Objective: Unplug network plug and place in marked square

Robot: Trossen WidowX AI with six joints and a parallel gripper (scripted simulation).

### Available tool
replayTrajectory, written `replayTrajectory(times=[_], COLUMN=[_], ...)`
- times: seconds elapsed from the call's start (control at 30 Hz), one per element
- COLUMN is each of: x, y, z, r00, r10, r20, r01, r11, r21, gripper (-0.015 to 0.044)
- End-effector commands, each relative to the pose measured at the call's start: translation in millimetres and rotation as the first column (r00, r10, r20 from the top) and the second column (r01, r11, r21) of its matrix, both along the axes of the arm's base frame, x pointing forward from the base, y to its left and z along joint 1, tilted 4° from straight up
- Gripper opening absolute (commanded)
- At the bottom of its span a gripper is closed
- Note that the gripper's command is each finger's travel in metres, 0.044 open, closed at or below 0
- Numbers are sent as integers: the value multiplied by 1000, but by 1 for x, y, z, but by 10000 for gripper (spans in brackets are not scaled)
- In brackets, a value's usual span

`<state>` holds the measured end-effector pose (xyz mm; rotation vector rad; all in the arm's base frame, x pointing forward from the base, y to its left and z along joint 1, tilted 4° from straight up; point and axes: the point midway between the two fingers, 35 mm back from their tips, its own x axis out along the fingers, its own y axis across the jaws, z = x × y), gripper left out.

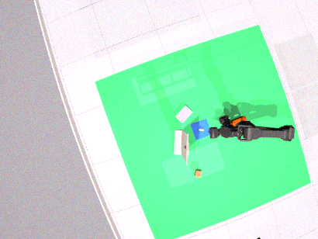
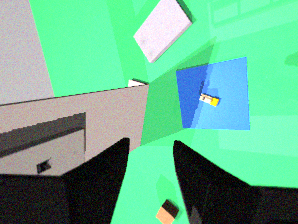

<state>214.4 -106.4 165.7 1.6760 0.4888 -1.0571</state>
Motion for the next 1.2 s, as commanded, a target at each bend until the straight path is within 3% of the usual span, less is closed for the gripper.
replayTrajectory(times=[0.0,0.07,0.43,1.17], x=[-1,-2,-2,-2], y=[1,1,1,1], z=[14,14,14,14], r00=[1000,1000,1000,1000], r10=[7,7,7,7], r20=[6,6,6,6], r01=[-7,-7,-7,-7], r11=[1000,1000,1000,1000], r21=[-2,-2,-2,-2], gripper=[156,156,440,440])
